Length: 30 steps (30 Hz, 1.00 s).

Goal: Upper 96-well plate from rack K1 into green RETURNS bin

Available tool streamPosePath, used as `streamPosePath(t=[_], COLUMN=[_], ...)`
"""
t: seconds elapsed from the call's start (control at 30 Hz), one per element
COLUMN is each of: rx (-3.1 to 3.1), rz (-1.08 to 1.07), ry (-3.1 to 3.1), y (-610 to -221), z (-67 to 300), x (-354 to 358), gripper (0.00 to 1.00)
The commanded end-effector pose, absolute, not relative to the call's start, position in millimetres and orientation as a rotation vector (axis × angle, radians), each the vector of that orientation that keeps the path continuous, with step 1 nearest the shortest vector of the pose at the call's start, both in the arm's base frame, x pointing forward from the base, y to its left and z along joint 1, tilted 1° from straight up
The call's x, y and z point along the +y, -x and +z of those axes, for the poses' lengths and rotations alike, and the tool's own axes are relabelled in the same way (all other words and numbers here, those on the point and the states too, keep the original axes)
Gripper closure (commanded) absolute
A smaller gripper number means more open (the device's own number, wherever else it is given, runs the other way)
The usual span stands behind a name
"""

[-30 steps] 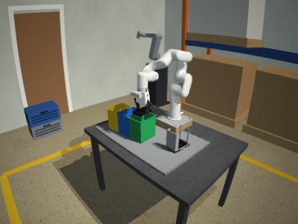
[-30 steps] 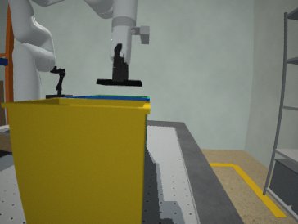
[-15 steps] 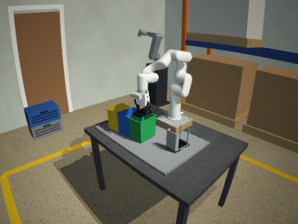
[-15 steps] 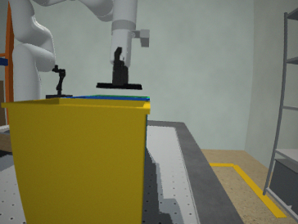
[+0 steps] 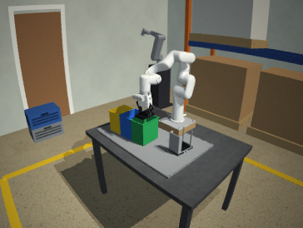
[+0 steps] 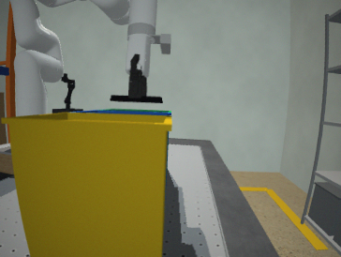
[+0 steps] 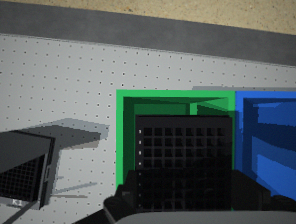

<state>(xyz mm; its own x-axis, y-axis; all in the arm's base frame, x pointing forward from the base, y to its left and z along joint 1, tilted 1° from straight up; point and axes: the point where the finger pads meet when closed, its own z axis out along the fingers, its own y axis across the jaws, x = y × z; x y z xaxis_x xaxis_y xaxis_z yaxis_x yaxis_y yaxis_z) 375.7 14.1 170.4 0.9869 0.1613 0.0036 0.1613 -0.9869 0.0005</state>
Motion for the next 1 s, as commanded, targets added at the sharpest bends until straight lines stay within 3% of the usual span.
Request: streamPosePath(t=[0.0,0.97], rx=[0.254,0.254], rz=[0.011,0.011], ry=[-3.131,-3.131], y=[-376.8,-376.8], z=[170.9,166.8], x=[14.1,14.2], gripper=[1.00,1.00])
